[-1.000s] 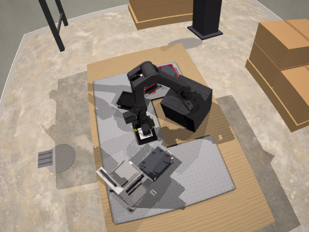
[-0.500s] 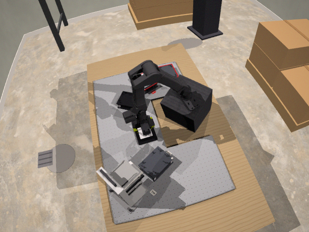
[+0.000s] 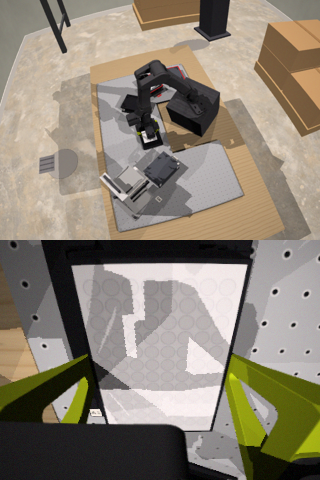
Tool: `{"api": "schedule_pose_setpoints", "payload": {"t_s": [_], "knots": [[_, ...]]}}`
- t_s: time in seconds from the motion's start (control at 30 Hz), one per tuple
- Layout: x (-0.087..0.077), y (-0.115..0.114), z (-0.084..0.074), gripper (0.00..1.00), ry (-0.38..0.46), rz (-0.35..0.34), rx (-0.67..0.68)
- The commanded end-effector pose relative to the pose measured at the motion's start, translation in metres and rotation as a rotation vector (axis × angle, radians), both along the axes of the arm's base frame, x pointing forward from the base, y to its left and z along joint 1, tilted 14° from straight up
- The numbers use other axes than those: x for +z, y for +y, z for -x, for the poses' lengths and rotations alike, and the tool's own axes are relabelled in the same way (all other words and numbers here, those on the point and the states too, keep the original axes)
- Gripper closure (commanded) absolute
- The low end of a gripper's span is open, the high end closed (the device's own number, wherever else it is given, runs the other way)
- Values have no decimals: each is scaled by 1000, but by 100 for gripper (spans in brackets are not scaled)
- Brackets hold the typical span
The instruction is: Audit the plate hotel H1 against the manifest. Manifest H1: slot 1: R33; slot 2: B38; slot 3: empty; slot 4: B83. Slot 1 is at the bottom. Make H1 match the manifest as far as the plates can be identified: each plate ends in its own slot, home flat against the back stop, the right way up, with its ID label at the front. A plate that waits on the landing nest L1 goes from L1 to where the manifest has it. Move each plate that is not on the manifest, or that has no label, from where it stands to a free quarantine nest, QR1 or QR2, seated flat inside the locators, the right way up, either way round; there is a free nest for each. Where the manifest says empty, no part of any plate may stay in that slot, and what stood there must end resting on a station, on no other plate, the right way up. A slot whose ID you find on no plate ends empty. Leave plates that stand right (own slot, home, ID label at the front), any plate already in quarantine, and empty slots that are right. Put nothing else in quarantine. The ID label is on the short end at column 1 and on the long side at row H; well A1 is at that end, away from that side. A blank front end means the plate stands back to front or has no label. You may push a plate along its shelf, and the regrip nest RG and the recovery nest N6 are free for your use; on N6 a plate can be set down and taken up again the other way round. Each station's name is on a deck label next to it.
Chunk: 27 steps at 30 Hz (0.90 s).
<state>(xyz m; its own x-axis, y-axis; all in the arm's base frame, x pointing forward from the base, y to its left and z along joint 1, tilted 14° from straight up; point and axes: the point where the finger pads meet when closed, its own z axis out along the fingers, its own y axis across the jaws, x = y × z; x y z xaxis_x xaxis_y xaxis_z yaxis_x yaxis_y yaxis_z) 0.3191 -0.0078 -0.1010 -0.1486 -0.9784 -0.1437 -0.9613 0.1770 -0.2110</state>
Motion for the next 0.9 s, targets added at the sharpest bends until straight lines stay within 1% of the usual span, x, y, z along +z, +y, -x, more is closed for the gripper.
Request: {"api": "schedule_pose_setpoints", "payload": {"t_s": [0.0,0.27,0.3,0.63,0.87], "knots": [[4,-2,13,14,24,-11,-6],[10,-2,15,14,24,-11,-6],[15,-4,7,14,5,-9,-8],[21,-4,16,14,21,-11,-7],[25,-4,18,14,24,-11,-7]]}}
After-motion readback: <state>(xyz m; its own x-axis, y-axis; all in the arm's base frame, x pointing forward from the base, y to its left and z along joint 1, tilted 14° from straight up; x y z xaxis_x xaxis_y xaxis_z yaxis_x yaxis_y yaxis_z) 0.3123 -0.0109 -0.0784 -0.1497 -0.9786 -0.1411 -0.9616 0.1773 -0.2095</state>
